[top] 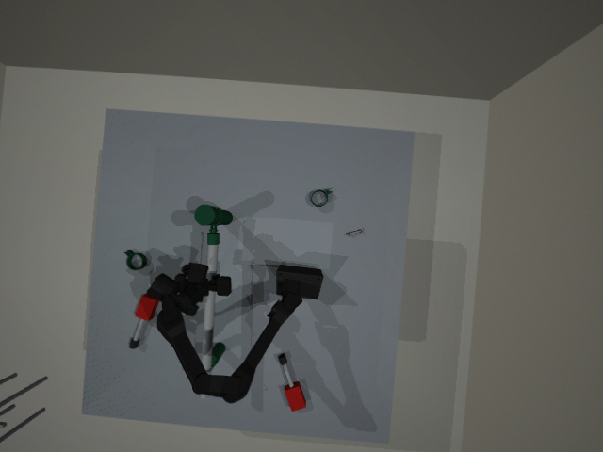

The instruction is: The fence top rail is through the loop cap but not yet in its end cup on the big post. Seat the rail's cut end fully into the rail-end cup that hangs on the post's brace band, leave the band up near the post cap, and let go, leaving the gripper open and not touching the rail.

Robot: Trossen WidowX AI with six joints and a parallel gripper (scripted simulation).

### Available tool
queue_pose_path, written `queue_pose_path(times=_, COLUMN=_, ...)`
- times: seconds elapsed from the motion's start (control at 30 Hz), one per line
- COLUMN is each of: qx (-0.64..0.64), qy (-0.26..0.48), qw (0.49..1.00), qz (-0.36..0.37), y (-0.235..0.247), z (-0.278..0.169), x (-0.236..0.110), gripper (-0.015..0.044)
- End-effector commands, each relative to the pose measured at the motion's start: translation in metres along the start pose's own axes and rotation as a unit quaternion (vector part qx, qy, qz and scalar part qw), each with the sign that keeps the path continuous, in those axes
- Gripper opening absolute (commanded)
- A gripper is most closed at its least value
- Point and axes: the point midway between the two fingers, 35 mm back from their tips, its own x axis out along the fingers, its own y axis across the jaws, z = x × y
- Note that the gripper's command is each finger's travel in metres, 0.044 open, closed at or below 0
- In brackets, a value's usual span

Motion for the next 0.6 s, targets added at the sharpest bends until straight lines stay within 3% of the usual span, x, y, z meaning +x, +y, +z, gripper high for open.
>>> queue_pose_path(times=0.0, qx=0.001, qy=-0.007, qw=1.0, qz=0.006, y=0.0009, z=0.0075, x=-0.0046, gripper=0.0)
queue_pose_path(times=0.57, qx=0.001, qy=-0.007, qw=1.0, qz=0.006, y=0.0015, z=0.0141, x=-0.0058, gripper=0.0)
